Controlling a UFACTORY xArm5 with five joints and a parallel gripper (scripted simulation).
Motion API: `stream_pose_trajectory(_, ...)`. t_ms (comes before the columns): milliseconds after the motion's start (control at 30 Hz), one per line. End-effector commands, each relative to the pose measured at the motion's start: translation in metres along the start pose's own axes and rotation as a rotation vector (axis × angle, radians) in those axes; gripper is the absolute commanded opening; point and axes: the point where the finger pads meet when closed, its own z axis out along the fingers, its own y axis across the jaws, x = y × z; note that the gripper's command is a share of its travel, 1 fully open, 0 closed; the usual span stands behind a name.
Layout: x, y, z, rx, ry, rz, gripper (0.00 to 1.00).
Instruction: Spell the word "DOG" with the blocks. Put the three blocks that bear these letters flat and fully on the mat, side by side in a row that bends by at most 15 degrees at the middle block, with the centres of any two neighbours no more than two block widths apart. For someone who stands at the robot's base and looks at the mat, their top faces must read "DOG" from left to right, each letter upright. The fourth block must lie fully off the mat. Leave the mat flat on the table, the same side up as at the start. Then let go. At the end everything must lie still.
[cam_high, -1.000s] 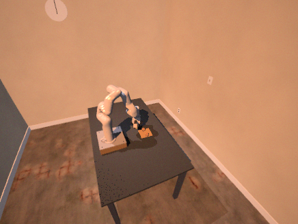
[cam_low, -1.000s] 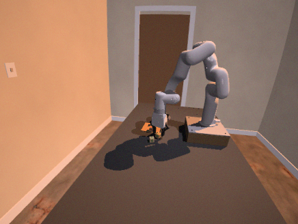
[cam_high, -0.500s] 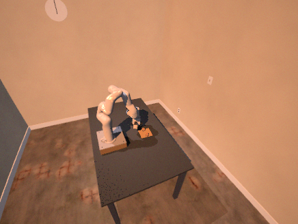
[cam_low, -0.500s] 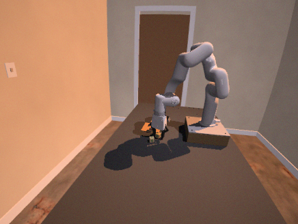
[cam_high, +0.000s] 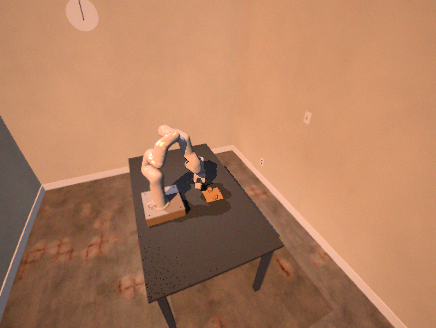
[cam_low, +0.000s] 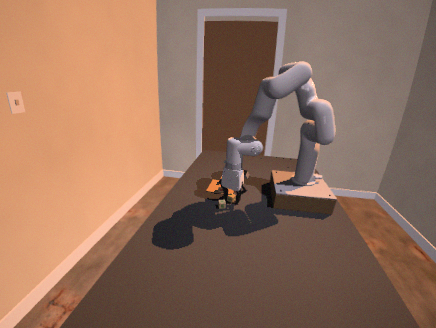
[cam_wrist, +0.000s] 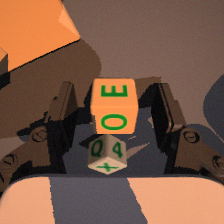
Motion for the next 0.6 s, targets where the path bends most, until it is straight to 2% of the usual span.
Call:
stream_pose_trajectory(0, -0.0009, -0.0008, -0.0008, 0.002, -0.002, 0.000, 0.69)
stream_pose_trajectory(533, -0.0009, -0.0008, -0.0008, 0.002, -0.002, 0.000, 0.69)
stream_pose_trajectory(567, -0.0009, -0.0008, -0.0008, 0.002, -0.002, 0.000, 0.47)
